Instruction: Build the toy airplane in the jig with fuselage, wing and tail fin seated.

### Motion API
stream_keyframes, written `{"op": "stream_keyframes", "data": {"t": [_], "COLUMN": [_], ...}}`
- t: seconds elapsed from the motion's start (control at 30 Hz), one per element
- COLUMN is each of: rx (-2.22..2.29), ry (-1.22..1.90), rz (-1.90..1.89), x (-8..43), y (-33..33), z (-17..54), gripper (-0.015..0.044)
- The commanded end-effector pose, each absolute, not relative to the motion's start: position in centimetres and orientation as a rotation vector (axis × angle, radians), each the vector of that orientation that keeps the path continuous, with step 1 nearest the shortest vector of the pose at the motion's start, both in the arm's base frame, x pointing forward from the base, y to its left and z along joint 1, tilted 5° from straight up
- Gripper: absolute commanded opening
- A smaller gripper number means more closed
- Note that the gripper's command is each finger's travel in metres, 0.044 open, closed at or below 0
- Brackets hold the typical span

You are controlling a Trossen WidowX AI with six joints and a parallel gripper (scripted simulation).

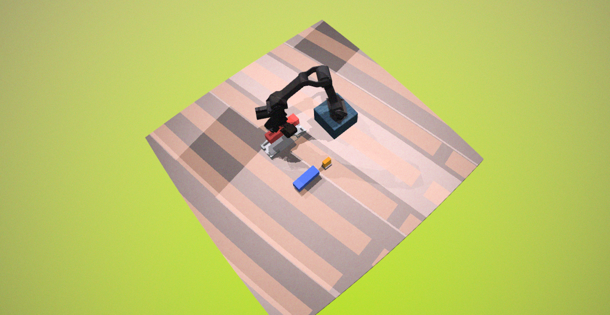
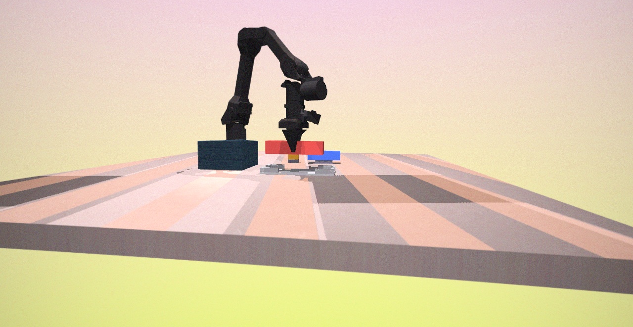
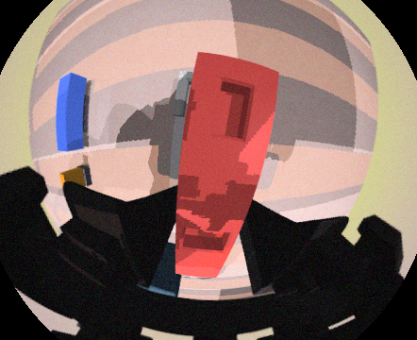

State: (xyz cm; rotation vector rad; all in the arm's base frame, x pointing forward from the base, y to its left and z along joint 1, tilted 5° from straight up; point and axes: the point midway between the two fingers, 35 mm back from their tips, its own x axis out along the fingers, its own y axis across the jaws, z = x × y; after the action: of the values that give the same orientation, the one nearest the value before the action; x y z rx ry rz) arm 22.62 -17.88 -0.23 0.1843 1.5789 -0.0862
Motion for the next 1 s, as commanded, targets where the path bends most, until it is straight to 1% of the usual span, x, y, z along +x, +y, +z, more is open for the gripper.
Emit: {"op": "stream_keyframes", "data": {"t": [0.0,0.07,0.1,0.5,0.97], "rx": [0.179,0.179,0.179,0.179,0.179], "ry": [1.58,1.58,1.58,1.58,1.58], "rz": [-0.084,-0.084,-0.084,-0.084,-0.084], "x": [22.6,22.6,22.6,22.6,22.6], "y": [-18.0,-18.0,-18.0,-18.0,-17.9], "z": [-0.3,-0.3,-0.3,-0.4,-2.7], "gripper": [0.0131,0.0184,0.0195,0.0195,0.0195]}}
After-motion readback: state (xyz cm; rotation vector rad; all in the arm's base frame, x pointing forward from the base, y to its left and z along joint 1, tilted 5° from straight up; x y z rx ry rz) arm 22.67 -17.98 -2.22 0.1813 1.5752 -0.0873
